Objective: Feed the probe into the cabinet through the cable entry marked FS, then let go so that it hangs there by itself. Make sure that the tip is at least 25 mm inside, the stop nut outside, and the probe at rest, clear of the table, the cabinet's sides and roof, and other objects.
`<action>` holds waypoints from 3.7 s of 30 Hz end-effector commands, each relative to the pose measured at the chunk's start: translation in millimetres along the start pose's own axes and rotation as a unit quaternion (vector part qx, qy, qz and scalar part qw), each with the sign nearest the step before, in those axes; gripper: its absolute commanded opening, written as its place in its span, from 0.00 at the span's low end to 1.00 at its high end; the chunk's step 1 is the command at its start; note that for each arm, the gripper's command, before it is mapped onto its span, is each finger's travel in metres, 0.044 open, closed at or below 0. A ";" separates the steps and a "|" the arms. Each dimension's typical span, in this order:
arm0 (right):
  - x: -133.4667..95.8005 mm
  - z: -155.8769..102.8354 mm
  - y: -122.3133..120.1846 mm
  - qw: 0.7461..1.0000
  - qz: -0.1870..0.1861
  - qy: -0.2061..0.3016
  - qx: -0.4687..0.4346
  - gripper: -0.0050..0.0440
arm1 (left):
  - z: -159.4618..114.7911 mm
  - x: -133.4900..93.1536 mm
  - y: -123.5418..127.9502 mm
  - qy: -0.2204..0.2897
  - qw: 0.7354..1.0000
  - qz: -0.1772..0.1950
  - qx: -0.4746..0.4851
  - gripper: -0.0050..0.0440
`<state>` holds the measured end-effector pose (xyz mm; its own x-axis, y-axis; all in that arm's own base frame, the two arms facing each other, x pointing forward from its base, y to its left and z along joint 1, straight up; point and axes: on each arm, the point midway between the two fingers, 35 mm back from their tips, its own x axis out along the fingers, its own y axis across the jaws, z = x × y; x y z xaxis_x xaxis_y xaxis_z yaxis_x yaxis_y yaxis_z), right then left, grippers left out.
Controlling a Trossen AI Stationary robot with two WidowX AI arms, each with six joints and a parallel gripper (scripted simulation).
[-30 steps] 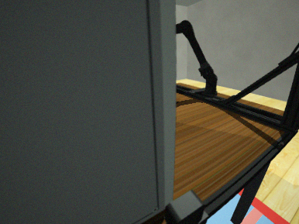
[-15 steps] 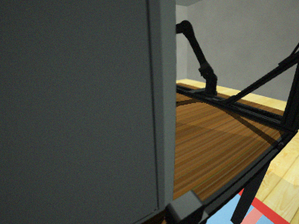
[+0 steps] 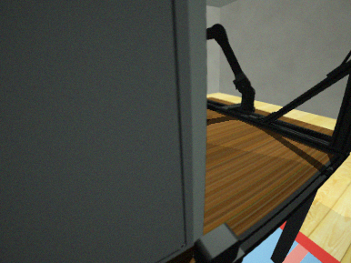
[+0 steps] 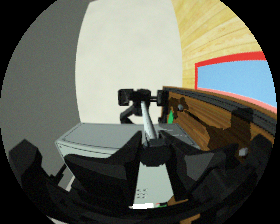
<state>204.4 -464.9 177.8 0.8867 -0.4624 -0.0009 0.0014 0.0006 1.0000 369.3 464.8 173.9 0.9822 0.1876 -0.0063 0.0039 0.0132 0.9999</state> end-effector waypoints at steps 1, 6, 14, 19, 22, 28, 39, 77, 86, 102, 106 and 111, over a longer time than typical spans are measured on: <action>0.3 0.7 0.1 1.000 0.000 -0.002 0.001 0.10 | -1.2 0.1 -0.8 0.003 1.000 -0.001 -0.001 1.00; 0.3 0.7 0.1 1.000 0.000 -0.002 0.001 0.10 | -1.2 0.1 -0.8 0.003 1.000 -0.001 -0.001 1.00; 0.3 0.7 0.1 1.000 0.000 -0.002 0.001 0.10 | -1.2 0.1 -0.8 0.003 1.000 -0.001 -0.001 1.00; 0.3 0.7 0.1 1.000 0.000 -0.002 0.001 0.10 | -1.2 0.1 -0.8 0.003 1.000 -0.001 -0.001 1.00; 0.3 0.7 0.1 1.000 0.000 -0.002 0.001 0.10 | -1.2 0.1 -0.8 0.003 1.000 -0.001 -0.001 1.00; 0.3 0.7 0.1 1.000 0.000 -0.002 0.001 0.10 | -1.2 0.1 -0.8 0.003 1.000 -0.001 -0.001 1.00; 0.3 0.7 0.1 1.000 0.000 -0.002 0.001 0.10 | -1.2 0.1 -0.8 0.003 1.000 -0.001 -0.001 1.00; 0.3 0.7 0.1 1.000 0.000 -0.002 0.001 0.10 | -1.2 0.1 -0.8 0.003 1.000 -0.001 -0.001 1.00; 0.3 0.7 0.1 1.000 0.000 -0.002 0.001 0.10 | -1.2 0.1 -0.8 0.003 1.000 -0.001 -0.001 1.00; 0.3 0.7 0.1 1.000 0.000 -0.002 0.001 0.10 | -1.2 0.1 -0.8 0.003 1.000 -0.001 -0.001 1.00; 0.3 0.7 0.1 1.000 0.000 -0.002 0.001 0.10 | -9.8 -5.6 2.6 0.022 1.000 -0.004 -0.016 1.00; 0.3 0.7 0.1 1.000 0.000 -0.002 0.001 0.10 | -32.0 -43.1 61.7 0.100 0.994 0.017 -0.038 1.00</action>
<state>204.4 -465.0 177.7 0.8867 -0.4623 -0.0011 0.0014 0.0003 1.0000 350.5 479.8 179.5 0.9568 0.2884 -0.0369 0.0080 0.1009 0.9949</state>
